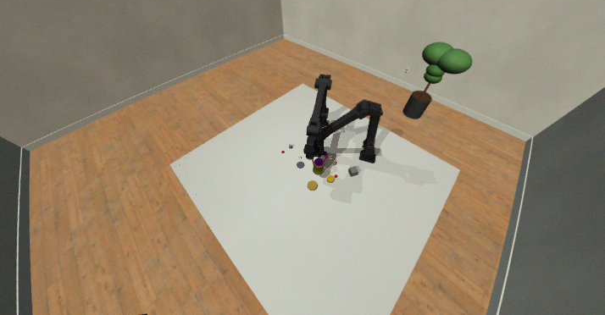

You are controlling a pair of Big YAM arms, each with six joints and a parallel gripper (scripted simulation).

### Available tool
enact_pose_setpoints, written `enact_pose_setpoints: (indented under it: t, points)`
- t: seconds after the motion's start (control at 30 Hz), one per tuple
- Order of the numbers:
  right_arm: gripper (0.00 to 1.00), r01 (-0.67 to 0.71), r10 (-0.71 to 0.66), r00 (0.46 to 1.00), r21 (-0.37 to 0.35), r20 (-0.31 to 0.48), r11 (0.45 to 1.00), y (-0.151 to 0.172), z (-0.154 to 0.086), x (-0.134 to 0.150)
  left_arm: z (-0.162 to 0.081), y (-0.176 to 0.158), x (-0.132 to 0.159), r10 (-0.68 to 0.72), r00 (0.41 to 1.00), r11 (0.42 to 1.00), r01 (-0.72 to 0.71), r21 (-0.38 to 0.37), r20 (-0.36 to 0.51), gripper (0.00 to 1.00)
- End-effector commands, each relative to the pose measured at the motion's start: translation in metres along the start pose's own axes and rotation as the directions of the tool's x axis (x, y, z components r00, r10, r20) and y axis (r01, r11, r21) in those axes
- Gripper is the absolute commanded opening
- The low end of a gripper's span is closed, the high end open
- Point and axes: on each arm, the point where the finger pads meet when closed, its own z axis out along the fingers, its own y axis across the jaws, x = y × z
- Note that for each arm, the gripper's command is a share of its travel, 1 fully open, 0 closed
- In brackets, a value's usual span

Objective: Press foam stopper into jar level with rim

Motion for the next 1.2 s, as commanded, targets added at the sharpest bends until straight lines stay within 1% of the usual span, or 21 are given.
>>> enact_pose_setpoints:
  t: [0.0, 0.17, 0.27, 0.4, 0.47, 0.53, 0.6, 0.63, 0.7, 0.8, 0.87, 0.97, 1.03, 1.07, 1.1, 1.17]
  points:
    - [0.00, 0.012, -0.012, 1.000, -0.004, 0.022, 1.000, 0.007, -0.018, -0.022, -0.006, 0.005, 0.006, -0.043, 0.999, 0.999, 0.043, -0.021, 0.000, 0.64]
    - [0.00, 0.059, -0.059, 0.997, -0.011, -0.050, 0.998, 0.032, -0.007, -0.012, -0.006, 0.005, 0.006, -0.043, 0.999, 0.999, 0.043, -0.021, 0.000, 0.64]
    - [0.00, 0.073, -0.073, 0.994, -0.011, -0.081, 0.997, 0.041, -0.004, -0.007, -0.006, 0.005, 0.006, -0.043, 0.999, 0.999, 0.043, -0.021, 0.000, 0.64]
    - [0.00, 0.089, -0.090, 0.990, -0.013, -0.112, 0.996, 0.049, 0.000, -0.003, -0.006, 0.005, 0.006, -0.043, 0.999, 0.999, 0.043, -0.021, 0.000, 0.64]
    - [0.00, 0.089, -0.090, 0.990, -0.013, -0.112, 0.996, 0.049, 0.000, -0.003, -0.006, 0.005, 0.006, -0.043, 0.999, 0.999, 0.043, -0.021, 0.000, 0.64]
    - [0.00, 0.079, -0.080, 0.994, -0.012, -0.073, 0.997, 0.043, -0.024, -0.005, -0.006, 0.005, 0.006, -0.043, 0.999, 0.999, 0.043, -0.021, 0.000, 0.64]
    - [0.00, 0.086, -0.086, 0.989, -0.013, -0.117, 0.996, 0.046, -0.004, -0.002, -0.006, 0.005, 0.006, -0.043, 0.999, 0.999, 0.043, -0.021, 0.000, 0.64]
    - [0.00, 0.110, -0.112, 0.985, -0.018, -0.134, 0.994, 0.059, 0.003, 0.001, -0.006, 0.005, 0.006, -0.043, 0.999, 0.999, 0.043, -0.021, 0.000, 0.64]
    - [0.00, 0.111, -0.112, 0.984, -0.017, -0.135, 0.994, 0.059, 0.003, 0.001, -0.006, 0.005, 0.006, -0.043, 0.999, 0.999, 0.043, -0.021, 0.000, 0.64]
    - [0.00, 0.117, -0.119, 0.977, -0.019, -0.177, 0.993, 0.061, 0.017, 0.017, -0.006, 0.005, 0.006, -0.043, 0.999, 0.999, 0.043, -0.021, 0.000, 0.64]
    - [0.00, 0.118, -0.119, 0.976, -0.019, -0.185, 0.993, 0.060, 0.020, 0.020, -0.006, 0.005, 0.006, -0.043, 0.999, 0.999, 0.043, -0.021, 0.000, 0.64]
    - [0.00, 0.100, -0.101, 0.983, -0.016, -0.151, 0.995, 0.050, 0.005, 0.018, -0.006, 0.005, 0.006, -0.043, 0.999, 0.999, 0.043, -0.021, 0.000, 0.64]
    - [0.00, 0.100, -0.101, 0.983, -0.016, -0.151, 0.995, 0.050, 0.005, 0.018, -0.006, 0.005, 0.006, -0.043, 0.999, 0.999, 0.043, -0.021, 0.000, 0.64]
    - [0.00, 0.102, -0.103, 0.985, -0.016, -0.140, 0.995, 0.053, 0.003, 0.013, -0.006, 0.005, 0.006, -0.043, 0.999, 0.999, 0.043, -0.021, 0.000, 0.64]
    - [0.00, 0.099, -0.101, 0.984, -0.015, -0.147, 0.995, 0.050, 0.003, 0.019, -0.006, 0.005, 0.006, -0.043, 0.999, 0.999, 0.043, -0.021, 0.000, 0.64]
    - [0.00, 0.099, -0.100, 0.984, -0.015, -0.144, 0.995, 0.049, 0.001, 0.021, -0.006, 0.005, 0.006, -0.043, 0.999, 0.999, 0.043, -0.021, 0.000, 0.64]
